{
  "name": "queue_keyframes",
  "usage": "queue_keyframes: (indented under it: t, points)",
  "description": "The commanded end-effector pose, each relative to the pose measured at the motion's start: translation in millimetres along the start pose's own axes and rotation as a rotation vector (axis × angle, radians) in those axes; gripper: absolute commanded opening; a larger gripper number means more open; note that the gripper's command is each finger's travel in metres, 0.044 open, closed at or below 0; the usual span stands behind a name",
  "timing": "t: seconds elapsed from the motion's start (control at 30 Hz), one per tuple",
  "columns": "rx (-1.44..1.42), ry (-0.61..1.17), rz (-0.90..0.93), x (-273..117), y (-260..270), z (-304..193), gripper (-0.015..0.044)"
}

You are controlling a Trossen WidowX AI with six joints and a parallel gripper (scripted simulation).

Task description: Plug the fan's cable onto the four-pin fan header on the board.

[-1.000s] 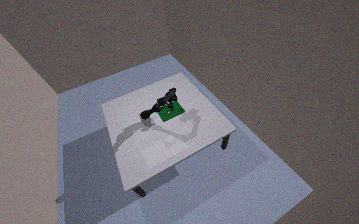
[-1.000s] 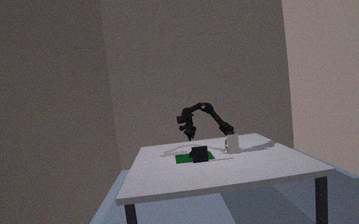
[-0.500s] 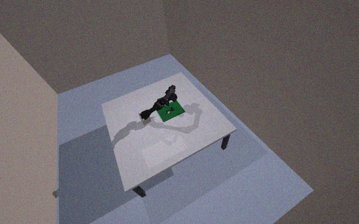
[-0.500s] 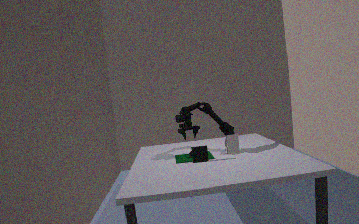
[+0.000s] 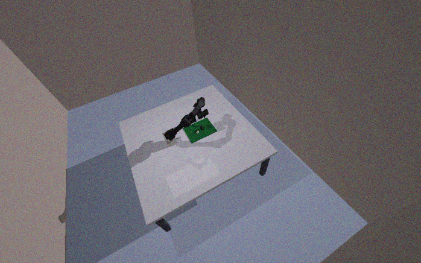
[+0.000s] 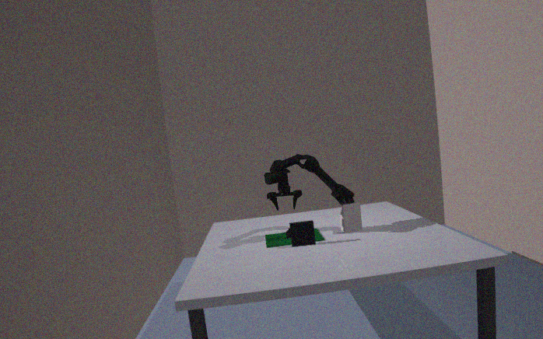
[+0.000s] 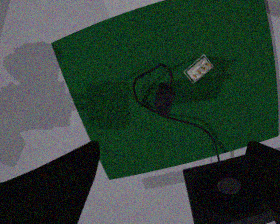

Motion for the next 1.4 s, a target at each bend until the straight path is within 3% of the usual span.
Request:
queue_keyframes:
  t: [0.0,0.3,0.57,1.37]
  points:
    - [0.223,0.002,-0.001,-5,-2,-13,0.0440]
    - [0.223,0.003,-0.001,3,-1,-14,0.0440]
    - [0.224,0.000,0.002,93,-2,-13,0.0440]
    - [0.224,-0.001,0.003,124,-1,-13,0.0440]
Point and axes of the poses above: the point midway between the two fingers, 35 mm back from their tips, its own x axis out along the fingers, its own y axis across the jaws, z = x × y, the point moved 6 cm from there along -x, back along the fingers, and after that the axes turned 7 degrees about x, right-handed, at the moved point
